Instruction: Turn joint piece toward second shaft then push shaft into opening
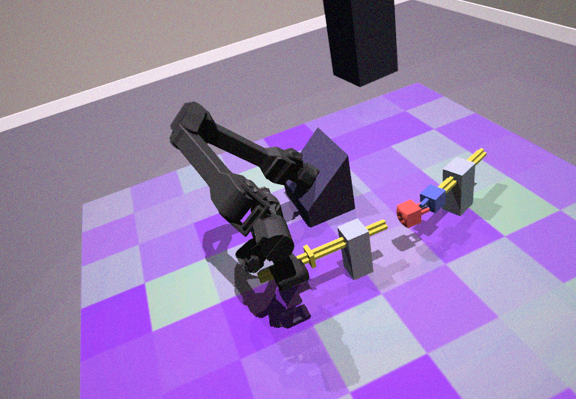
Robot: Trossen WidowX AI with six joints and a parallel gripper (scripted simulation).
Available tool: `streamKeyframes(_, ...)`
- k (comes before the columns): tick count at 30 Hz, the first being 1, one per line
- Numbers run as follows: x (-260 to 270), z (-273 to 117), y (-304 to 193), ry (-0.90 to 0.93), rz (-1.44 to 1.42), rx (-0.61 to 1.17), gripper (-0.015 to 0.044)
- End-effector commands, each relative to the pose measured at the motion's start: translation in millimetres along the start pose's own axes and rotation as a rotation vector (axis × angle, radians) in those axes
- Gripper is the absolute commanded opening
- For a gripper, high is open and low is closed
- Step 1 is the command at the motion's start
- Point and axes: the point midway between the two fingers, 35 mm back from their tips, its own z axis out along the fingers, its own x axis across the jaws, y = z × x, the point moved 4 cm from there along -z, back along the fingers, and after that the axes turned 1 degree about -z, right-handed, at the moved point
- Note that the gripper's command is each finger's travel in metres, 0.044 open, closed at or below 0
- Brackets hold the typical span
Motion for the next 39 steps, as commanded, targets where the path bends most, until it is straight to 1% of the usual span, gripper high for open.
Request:
streamKeyframes(1, 0, 0, -7, -0.001, 0.001, 0.004, 0.0)
streamKeyframes(39, 1, 0, -64, -0.002, 0.0, 0.006, 0.0)
